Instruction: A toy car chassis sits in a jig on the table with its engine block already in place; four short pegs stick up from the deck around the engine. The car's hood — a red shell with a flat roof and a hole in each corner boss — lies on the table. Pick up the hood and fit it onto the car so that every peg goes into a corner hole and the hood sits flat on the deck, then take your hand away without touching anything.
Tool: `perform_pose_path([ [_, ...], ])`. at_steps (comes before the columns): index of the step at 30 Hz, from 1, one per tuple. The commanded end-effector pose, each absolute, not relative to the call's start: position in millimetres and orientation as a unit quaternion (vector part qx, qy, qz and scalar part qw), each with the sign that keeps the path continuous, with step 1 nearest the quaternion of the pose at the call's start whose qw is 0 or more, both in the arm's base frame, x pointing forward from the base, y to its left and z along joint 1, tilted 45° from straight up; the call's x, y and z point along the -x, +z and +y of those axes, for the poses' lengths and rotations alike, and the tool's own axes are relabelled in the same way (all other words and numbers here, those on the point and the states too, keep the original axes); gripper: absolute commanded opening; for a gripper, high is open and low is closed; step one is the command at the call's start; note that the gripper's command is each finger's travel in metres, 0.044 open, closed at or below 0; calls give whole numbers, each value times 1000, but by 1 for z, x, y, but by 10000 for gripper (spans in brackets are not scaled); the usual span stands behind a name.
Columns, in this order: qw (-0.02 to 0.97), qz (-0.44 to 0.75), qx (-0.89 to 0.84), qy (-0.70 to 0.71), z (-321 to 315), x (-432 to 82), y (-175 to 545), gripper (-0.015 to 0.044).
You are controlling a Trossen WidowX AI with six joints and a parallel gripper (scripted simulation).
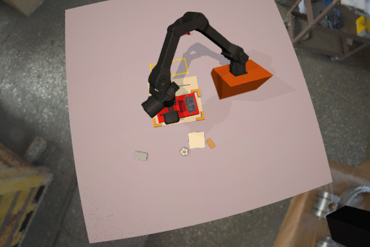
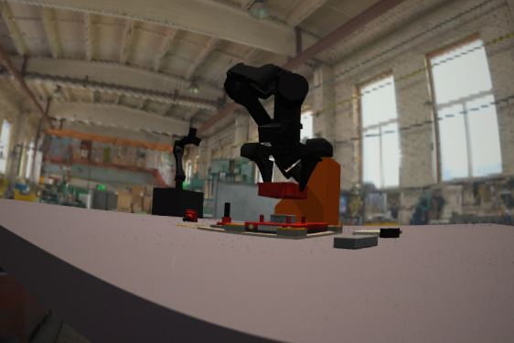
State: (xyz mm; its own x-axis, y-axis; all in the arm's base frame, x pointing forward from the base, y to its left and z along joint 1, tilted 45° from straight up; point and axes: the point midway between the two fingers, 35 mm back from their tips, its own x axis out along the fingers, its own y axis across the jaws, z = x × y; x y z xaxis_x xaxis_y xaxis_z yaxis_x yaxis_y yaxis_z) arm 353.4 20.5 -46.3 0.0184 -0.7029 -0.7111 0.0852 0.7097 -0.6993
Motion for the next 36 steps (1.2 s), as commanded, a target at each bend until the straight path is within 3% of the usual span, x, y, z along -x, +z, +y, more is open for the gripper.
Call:
perform_pose_path([
  [1,666,639,247,-295,5,-353,-61,0],
  [36,666,639,247,-295,-6,-353,-73,0],
])
